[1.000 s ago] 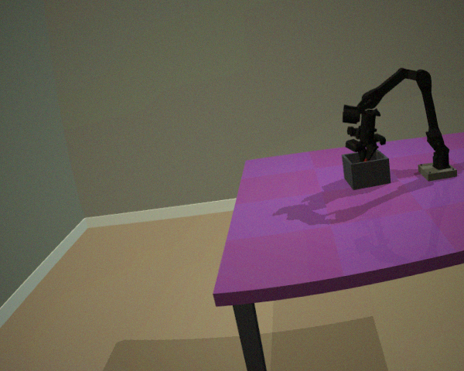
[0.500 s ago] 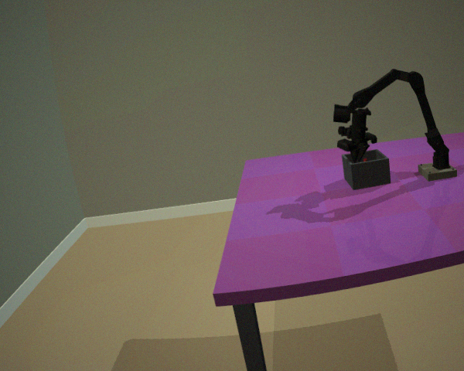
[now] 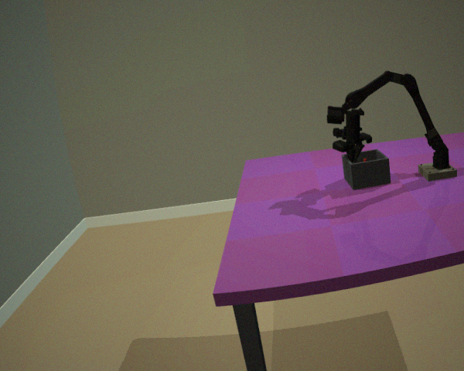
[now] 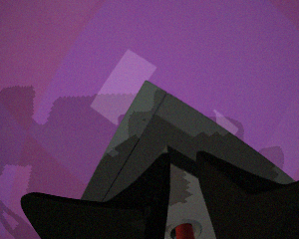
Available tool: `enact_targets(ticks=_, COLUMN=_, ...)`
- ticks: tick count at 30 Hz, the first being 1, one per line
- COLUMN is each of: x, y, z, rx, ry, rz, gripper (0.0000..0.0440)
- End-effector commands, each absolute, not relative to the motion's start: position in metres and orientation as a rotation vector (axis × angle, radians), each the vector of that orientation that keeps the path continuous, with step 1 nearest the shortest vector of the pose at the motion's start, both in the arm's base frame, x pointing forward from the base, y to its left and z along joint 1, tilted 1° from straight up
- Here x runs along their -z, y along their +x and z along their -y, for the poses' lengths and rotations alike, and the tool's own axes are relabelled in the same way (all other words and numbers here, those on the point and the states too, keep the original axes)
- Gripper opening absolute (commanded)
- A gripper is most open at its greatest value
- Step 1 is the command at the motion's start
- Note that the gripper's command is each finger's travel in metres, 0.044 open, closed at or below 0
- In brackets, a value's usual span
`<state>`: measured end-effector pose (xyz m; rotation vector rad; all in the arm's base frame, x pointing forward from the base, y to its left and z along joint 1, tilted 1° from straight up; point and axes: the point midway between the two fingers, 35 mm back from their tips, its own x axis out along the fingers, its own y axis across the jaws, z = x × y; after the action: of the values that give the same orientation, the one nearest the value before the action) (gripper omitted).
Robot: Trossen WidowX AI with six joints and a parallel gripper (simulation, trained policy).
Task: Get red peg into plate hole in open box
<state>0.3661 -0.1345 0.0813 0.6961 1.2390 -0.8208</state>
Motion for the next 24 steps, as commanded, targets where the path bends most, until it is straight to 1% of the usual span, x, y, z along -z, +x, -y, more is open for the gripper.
enact_targets(ticks=1, x=-0.076, y=0.367, z=0.139, rx=0.820, ry=0.701, rz=-1.261, gripper=0.0078)
enact_targets(ticks=24, x=-0.082, y=0.361, z=0.201, rx=0.885, ry=0.669, rz=-1.267, gripper=0.0073)
